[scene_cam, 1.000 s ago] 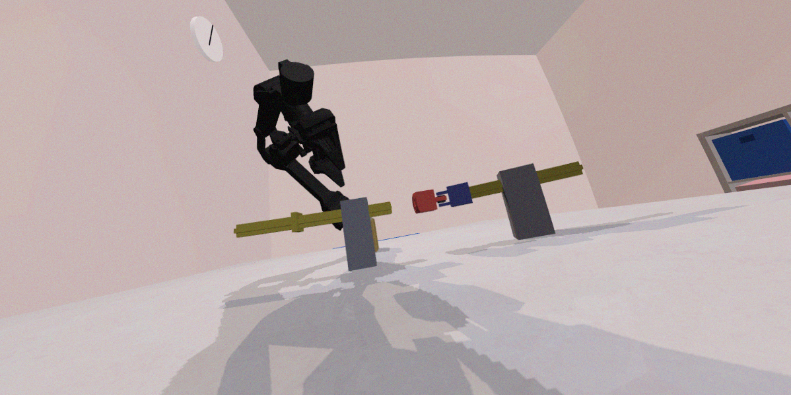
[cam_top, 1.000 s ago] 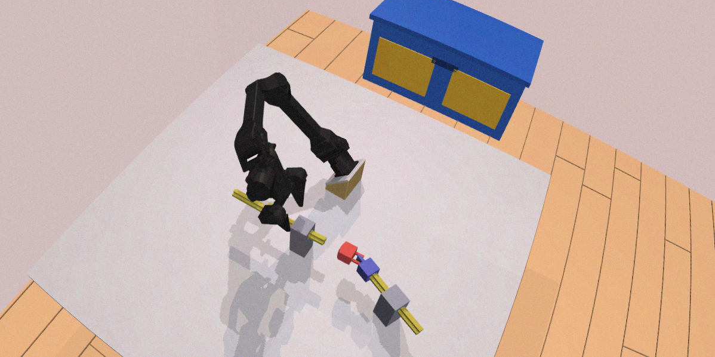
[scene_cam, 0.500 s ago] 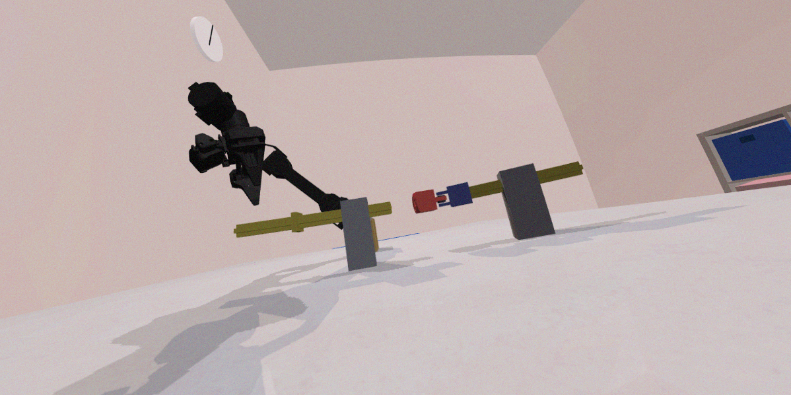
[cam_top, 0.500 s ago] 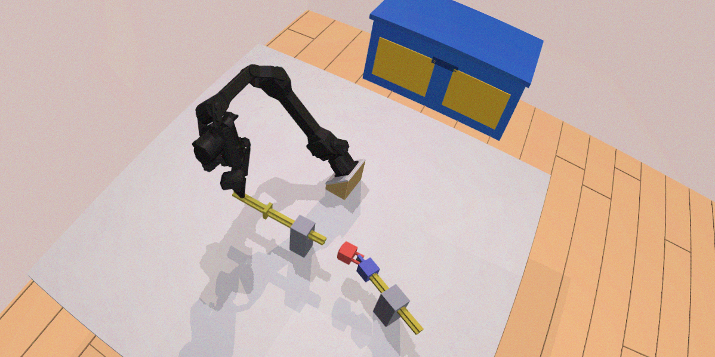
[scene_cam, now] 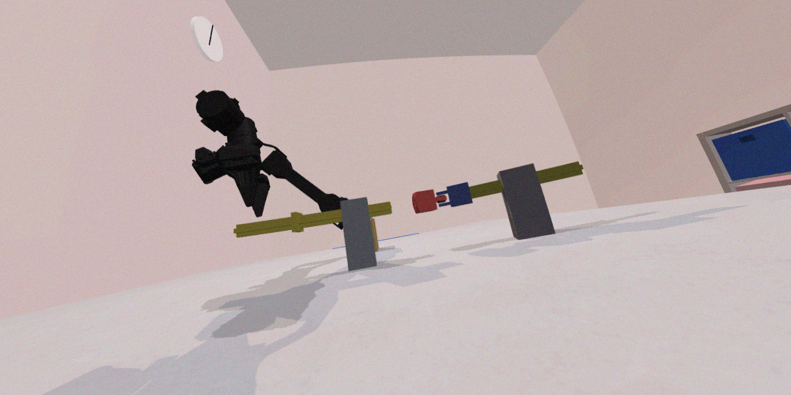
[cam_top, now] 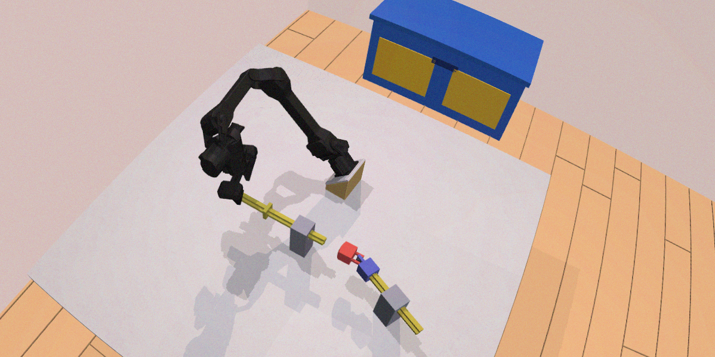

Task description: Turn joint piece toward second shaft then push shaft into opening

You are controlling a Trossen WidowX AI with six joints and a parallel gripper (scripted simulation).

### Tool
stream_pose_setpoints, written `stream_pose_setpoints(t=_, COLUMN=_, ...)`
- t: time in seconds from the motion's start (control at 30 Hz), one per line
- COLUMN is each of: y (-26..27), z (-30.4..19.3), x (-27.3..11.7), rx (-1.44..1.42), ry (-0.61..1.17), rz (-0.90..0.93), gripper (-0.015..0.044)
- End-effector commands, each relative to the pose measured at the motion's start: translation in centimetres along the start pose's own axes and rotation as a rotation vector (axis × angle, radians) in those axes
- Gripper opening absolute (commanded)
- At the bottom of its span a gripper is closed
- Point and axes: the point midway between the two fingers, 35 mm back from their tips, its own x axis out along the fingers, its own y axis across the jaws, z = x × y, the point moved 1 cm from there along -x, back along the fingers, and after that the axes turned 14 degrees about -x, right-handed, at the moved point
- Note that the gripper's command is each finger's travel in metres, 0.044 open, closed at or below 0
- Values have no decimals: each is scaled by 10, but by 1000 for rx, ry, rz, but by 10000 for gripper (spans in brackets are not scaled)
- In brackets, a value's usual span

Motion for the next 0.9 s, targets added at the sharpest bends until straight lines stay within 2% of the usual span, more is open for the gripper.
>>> stream_pose_setpoints(t=0.0, y=0, z=0, x=13, rx=116, ry=-51, rz=-39, gripper=440)
stream_pose_setpoints(t=0.27, y=-2, z=-2, x=36, rx=328, ry=-157, rz=-91, gripper=440)
stream_pose_setpoints(t=0.87, y=-4, z=1, x=54, rx=333, ry=-160, rz=-91, gripper=440)
